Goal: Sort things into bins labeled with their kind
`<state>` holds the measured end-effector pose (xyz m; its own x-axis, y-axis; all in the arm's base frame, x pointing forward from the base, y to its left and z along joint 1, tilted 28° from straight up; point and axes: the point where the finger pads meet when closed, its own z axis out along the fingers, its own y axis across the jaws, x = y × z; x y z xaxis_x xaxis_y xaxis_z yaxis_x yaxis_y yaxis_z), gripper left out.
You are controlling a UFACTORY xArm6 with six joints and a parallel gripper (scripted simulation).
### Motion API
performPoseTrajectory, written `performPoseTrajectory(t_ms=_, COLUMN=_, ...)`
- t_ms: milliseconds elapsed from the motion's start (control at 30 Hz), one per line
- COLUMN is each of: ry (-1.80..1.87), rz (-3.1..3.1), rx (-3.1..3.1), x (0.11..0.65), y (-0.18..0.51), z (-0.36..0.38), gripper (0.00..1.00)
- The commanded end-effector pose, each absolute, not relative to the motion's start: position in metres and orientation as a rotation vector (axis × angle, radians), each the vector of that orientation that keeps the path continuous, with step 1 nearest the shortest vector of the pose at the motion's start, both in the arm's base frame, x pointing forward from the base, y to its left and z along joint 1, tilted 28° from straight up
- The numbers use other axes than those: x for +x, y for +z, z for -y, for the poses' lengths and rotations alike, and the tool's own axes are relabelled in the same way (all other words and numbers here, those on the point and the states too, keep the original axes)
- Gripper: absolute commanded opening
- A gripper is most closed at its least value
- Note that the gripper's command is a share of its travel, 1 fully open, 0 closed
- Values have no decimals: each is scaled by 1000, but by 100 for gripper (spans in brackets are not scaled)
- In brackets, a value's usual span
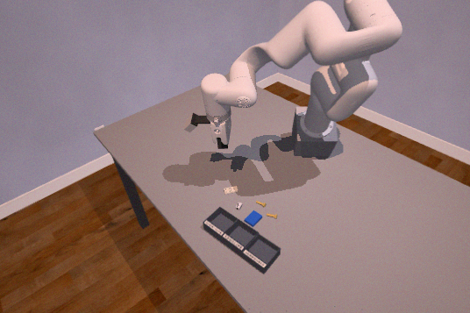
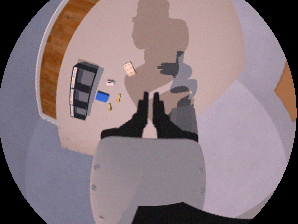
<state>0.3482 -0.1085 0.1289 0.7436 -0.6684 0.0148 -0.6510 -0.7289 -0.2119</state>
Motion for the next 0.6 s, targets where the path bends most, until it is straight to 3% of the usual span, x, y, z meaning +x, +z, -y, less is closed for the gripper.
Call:
performPoseTrajectory(t_ms=0, ry=-177, rz=-875, rx=-2767, x=349, y=137, z=92, gripper=7)
performPoseTrajectory(t_ms=567, ry=-342, rz=-248, rx=-2786, x=348, y=158, z=37, gripper=7)
